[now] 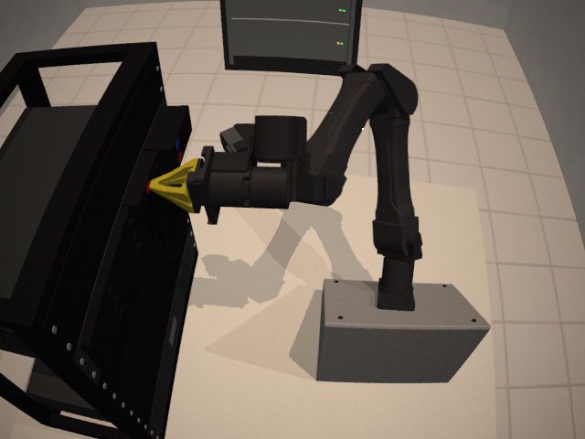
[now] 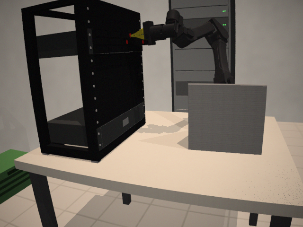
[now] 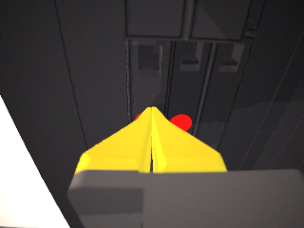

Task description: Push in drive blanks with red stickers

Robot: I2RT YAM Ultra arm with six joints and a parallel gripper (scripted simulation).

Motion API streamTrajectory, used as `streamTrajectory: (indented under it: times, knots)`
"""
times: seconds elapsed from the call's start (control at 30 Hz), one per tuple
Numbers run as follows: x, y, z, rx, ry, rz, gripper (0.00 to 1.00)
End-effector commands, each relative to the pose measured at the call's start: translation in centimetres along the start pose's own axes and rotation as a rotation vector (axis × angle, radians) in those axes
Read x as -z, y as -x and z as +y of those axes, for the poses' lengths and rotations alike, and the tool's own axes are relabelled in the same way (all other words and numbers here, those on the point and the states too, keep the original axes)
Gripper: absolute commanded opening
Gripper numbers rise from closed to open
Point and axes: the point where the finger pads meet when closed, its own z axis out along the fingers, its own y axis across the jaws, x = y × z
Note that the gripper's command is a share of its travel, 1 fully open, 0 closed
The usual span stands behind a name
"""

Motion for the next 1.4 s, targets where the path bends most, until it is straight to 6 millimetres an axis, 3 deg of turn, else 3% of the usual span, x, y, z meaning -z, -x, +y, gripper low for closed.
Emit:
streamTrajectory:
  times: [0.0, 1.37]
  knots:
    - [-0.77, 0.85, 3.15, -0.054, 0.07, -0.004, 0.0]
    - [-1.53, 0.82, 3.39, -0.048, 0.064, -0.003, 0.0]
